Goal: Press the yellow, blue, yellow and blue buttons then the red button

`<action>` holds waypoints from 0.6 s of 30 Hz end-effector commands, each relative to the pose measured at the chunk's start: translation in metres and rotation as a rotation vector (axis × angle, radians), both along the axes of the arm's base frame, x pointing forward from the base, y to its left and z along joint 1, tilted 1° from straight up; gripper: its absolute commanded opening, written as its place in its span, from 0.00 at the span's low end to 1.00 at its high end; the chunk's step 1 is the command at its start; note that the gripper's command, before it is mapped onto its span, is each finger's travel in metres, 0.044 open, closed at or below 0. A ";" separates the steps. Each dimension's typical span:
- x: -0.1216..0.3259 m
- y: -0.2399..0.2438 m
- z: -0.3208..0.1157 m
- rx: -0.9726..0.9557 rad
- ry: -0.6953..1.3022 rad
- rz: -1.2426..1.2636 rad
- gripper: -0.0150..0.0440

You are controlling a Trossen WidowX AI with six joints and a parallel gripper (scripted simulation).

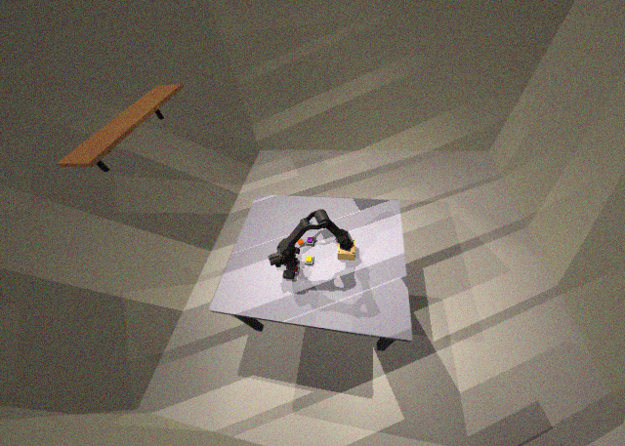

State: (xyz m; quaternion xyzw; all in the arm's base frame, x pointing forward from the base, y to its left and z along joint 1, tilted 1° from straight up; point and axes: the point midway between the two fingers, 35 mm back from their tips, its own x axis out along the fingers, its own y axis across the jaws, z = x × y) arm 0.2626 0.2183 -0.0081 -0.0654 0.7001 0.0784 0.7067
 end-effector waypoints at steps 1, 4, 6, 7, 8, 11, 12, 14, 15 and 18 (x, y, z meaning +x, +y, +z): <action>0.000 0.000 -0.001 -0.001 -0.001 -0.003 0.29; 0.000 0.000 -0.001 -0.001 -0.001 -0.003 0.29; 0.000 0.000 -0.001 -0.001 -0.001 -0.003 0.29; 0.000 0.000 -0.001 -0.001 -0.001 -0.003 0.29; 0.000 0.000 -0.001 -0.001 -0.001 -0.003 0.29; 0.000 0.000 0.028 -0.001 -0.001 -0.003 0.29; 0.000 0.000 0.032 -0.001 -0.001 -0.003 0.29; 0.000 0.000 0.032 -0.001 -0.001 -0.003 0.29; 0.000 0.000 0.032 -0.001 -0.001 -0.003 0.29; -0.010 0.006 0.043 0.000 0.000 -0.003 0.38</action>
